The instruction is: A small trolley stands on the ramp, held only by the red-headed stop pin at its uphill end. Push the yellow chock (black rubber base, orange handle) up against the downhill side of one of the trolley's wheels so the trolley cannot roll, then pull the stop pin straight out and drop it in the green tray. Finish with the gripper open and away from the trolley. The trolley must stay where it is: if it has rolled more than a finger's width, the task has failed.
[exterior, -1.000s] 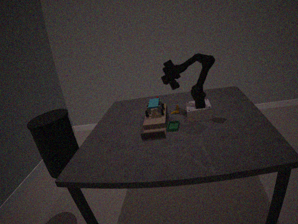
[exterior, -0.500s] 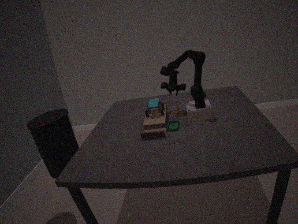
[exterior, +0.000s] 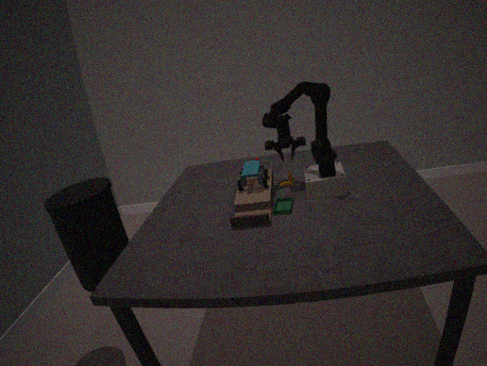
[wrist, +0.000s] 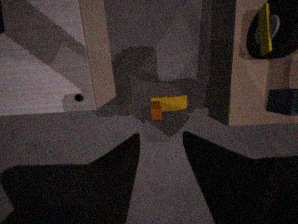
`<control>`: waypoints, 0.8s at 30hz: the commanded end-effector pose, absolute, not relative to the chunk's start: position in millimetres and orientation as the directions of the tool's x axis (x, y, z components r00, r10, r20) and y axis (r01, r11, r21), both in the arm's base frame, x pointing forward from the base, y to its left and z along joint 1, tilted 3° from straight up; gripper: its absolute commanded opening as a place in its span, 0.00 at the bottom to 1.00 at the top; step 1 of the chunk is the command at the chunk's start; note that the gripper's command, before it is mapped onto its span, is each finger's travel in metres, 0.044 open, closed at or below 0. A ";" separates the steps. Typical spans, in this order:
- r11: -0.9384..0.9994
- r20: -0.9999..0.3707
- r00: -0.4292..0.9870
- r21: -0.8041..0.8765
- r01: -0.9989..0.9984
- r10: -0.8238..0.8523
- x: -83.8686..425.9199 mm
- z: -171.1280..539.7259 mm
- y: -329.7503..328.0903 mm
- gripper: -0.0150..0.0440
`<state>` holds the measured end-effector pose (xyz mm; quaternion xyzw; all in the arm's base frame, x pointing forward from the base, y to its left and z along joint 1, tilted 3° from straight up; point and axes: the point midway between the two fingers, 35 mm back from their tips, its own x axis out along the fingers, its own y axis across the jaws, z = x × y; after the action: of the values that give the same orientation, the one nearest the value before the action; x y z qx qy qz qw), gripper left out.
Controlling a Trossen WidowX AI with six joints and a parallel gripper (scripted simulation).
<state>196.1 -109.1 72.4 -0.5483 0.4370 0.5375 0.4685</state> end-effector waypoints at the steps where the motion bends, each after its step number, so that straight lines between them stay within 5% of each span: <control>1: -0.184 -0.999 0.033 -0.039 -0.982 0.036 195.8 58.3 -107.5 0.58; 24: -0.184 -0.999 0.033 -0.039 -0.982 0.036 196.9 16.4 -105.3 0.58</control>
<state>196.8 -106.5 21.6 -0.5473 0.4349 0.5423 0.4661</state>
